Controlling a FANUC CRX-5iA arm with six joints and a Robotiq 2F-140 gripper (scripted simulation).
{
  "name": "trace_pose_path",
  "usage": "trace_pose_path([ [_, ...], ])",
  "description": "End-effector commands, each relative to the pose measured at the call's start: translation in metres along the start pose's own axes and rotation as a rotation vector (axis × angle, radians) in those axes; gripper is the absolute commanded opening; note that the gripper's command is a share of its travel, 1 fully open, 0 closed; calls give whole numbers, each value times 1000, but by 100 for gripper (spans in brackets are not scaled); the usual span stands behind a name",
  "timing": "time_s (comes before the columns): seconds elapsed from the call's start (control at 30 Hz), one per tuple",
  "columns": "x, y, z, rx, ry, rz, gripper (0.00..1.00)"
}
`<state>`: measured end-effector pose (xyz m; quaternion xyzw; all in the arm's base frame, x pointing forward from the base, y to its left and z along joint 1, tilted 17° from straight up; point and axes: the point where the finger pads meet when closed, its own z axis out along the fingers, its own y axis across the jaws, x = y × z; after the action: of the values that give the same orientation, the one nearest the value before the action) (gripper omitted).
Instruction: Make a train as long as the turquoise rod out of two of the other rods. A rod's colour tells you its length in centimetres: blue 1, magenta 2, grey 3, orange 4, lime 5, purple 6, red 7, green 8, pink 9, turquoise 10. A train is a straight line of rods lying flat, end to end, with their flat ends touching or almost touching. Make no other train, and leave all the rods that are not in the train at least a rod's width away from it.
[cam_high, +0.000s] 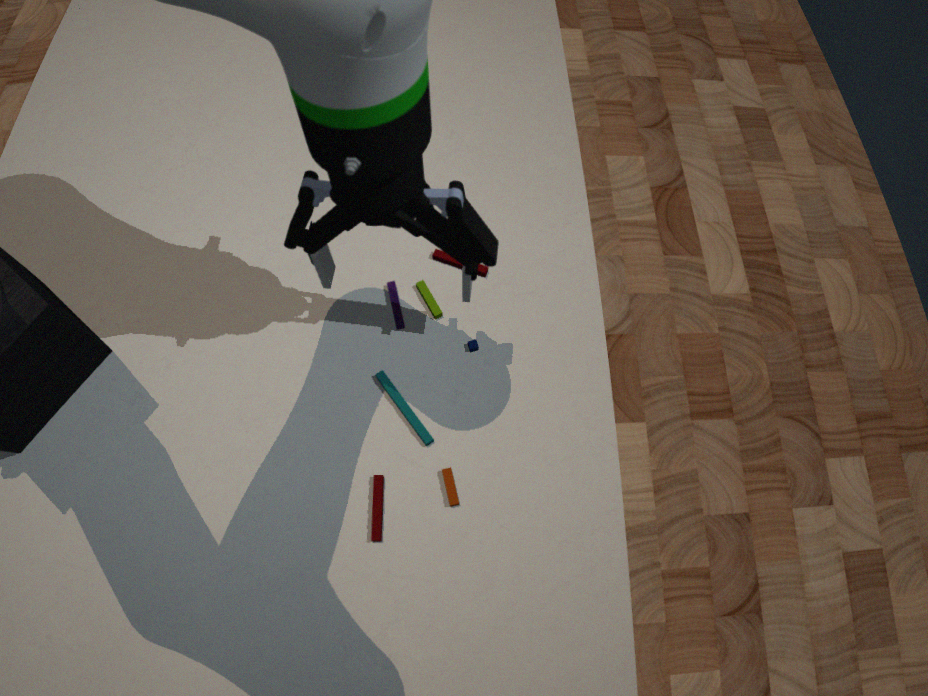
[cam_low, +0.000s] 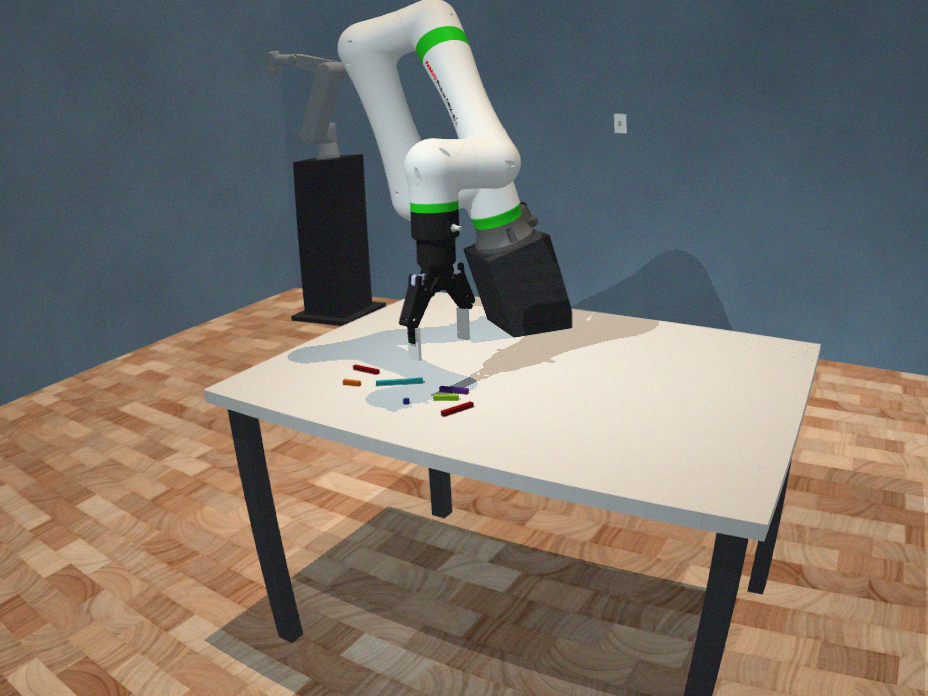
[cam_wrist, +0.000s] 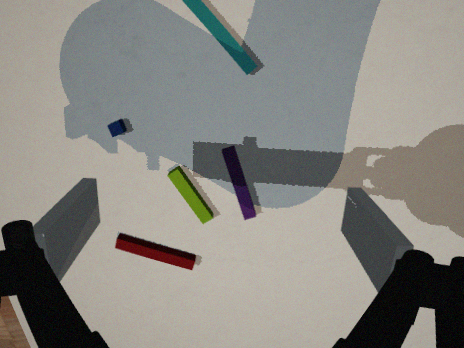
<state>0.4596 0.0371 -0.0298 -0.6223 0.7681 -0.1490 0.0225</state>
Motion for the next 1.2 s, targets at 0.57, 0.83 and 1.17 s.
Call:
trace_pose_path([
  [0.57, -19, 14, 1, -6, -7, -348, 15],
  [0.83, -19, 14, 1, -6, -7, -348, 15],
  [1.17, -19, 14, 1, -6, -7, -348, 15],
])
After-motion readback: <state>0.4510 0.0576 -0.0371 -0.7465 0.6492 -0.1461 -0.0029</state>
